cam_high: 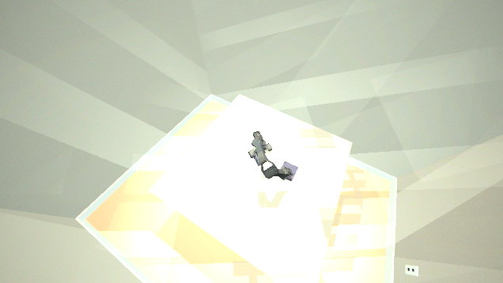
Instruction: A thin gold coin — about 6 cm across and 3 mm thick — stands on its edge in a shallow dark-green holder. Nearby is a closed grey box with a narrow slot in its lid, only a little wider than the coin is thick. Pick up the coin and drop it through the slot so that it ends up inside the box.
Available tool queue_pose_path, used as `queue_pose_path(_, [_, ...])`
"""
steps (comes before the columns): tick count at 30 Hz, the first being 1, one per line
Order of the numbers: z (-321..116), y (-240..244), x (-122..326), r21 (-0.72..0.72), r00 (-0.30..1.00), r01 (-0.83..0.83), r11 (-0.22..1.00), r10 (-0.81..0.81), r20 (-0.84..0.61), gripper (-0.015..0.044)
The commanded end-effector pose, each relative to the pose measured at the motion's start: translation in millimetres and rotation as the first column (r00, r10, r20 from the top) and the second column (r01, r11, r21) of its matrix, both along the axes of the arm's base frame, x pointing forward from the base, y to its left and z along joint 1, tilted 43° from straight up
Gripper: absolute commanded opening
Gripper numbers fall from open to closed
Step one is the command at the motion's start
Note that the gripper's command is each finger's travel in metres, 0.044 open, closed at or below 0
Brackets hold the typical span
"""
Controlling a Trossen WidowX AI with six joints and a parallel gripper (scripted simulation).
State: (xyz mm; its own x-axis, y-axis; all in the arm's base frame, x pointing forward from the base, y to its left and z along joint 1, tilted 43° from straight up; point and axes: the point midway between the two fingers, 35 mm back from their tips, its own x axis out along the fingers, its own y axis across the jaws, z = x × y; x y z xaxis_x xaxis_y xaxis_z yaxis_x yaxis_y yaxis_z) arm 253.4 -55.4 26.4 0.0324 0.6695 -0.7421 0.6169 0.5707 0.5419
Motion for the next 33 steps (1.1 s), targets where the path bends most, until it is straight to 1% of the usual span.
queue_pose_path(1, [-1.7,2.2,-0.2,0.004,1.0,0.003,1.0,-0.003,-0.004,0.0])
queue_pose_path(3, [-2.3,2.7,-0.1,0.004,1.0,0.003,1.0,-0.003,-0.004,0.0])
queue_pose_path(9, [-0.9,0.8,0.1,0.0,1.0,0.0,1.0,0.0,0.0,0.0157])
queue_pose_path(18, [-0.9,0.8,0.1,0.0,1.0,0.0,1.0,0.0,0.0,0.0161])
queue_pose_path(26, [13.8,-13.0,-0.6,0.0,1.0,0.001,1.0,-0.001,-0.001,0.0371])
queue_pose_path(28, [28.4,-25.5,-2.2,0.001,1.0,0.002,1.0,-0.002,-0.003,0.0423])
queue_pose_path(29, [37.8,-33.0,-3.8,0.003,1.0,0.003,1.0,-0.003,-0.005,0.044])
queue_pose_path(33, [45.5,-38.8,-5.5,0.004,1.0,0.003,1.0,-0.003,-0.006,0.044])
